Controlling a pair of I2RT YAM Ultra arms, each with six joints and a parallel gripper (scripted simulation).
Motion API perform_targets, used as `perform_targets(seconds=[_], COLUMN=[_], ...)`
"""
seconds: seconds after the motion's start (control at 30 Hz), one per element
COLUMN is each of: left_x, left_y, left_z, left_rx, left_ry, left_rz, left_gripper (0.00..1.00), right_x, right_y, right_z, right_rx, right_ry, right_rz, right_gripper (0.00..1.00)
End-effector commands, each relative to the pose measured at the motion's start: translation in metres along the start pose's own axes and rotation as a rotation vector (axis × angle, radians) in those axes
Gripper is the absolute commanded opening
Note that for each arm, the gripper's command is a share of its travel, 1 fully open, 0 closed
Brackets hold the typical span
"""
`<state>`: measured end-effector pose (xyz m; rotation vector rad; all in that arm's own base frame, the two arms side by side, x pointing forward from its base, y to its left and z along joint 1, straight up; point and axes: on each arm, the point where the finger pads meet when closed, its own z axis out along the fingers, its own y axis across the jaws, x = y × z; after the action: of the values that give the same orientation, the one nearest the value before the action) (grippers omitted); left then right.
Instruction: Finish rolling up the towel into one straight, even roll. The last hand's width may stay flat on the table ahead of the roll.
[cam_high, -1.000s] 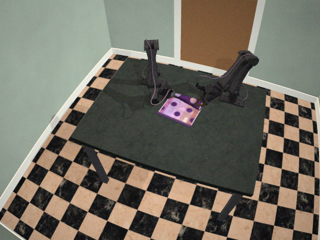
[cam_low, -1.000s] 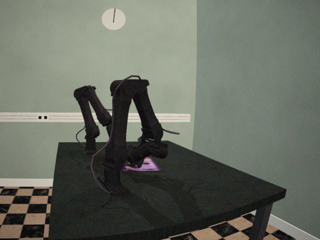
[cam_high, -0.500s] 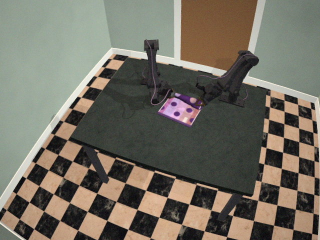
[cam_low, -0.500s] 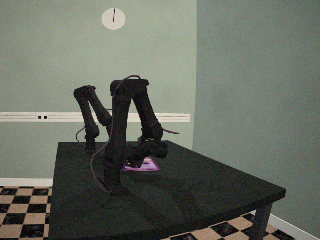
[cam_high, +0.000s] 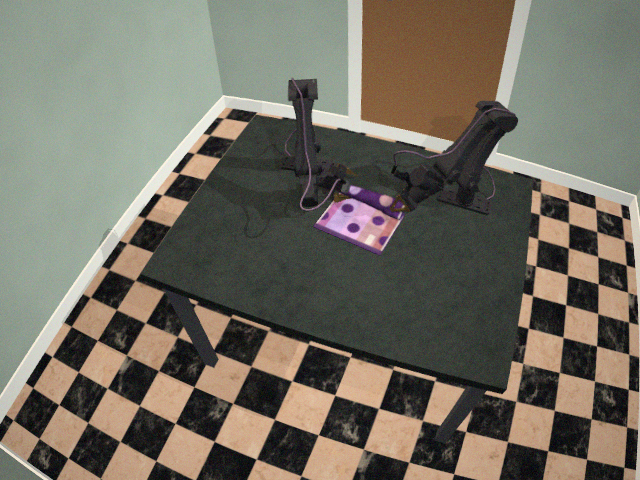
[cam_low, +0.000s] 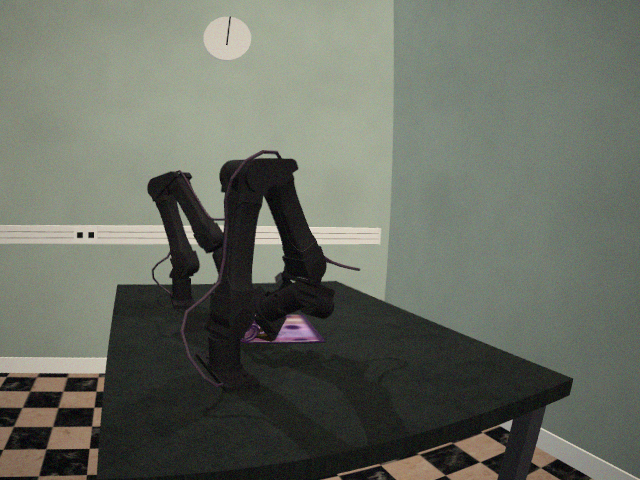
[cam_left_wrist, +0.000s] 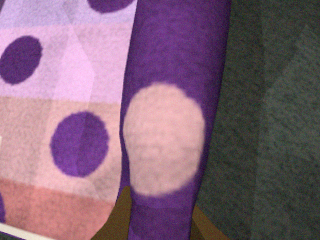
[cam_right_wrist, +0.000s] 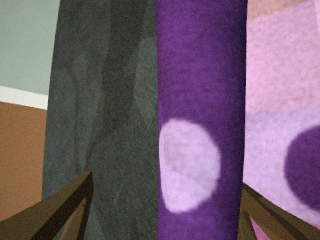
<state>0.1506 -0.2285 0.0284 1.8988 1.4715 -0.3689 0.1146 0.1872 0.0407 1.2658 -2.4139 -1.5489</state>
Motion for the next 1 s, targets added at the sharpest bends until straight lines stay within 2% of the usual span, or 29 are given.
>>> perform_targets(seconds=[0.0,0.27,0.57,0.73,0.8,0.97], left_x=[-0.001,-0.002,-0.003,-0.004,-0.004,-0.005], left_y=[-0.002,-0.002,-0.001,0.0,0.0,0.0], left_z=[0.002,0.002,0.0,-0.001,-0.001,-0.002], left_rx=[0.008,0.048,0.193,0.302,0.302,0.422], left_ry=[0.0,0.002,0.009,0.015,0.015,0.021], left_rz=[-0.003,-0.035,-0.154,-0.243,-0.243,-0.341], left_gripper=[0.23,0.23,0.23,0.23,0.23,0.23], right_x=[-0.008,-0.008,-0.008,-0.009,-0.009,-0.01], right_y=[-0.01,-0.009,-0.006,-0.005,-0.005,-0.001], right_z=[-0.007,-0.03,-0.074,-0.075,-0.075,-0.07], right_rx=[0.061,0.061,0.061,0.082,0.082,0.194], right_ry=[0.012,0.012,0.012,0.011,0.011,0.004], right_rz=[-0.058,-0.058,-0.058,-0.074,-0.074,-0.16], right_gripper=[0.85,0.85,0.85,0.86,0.86,0.88])
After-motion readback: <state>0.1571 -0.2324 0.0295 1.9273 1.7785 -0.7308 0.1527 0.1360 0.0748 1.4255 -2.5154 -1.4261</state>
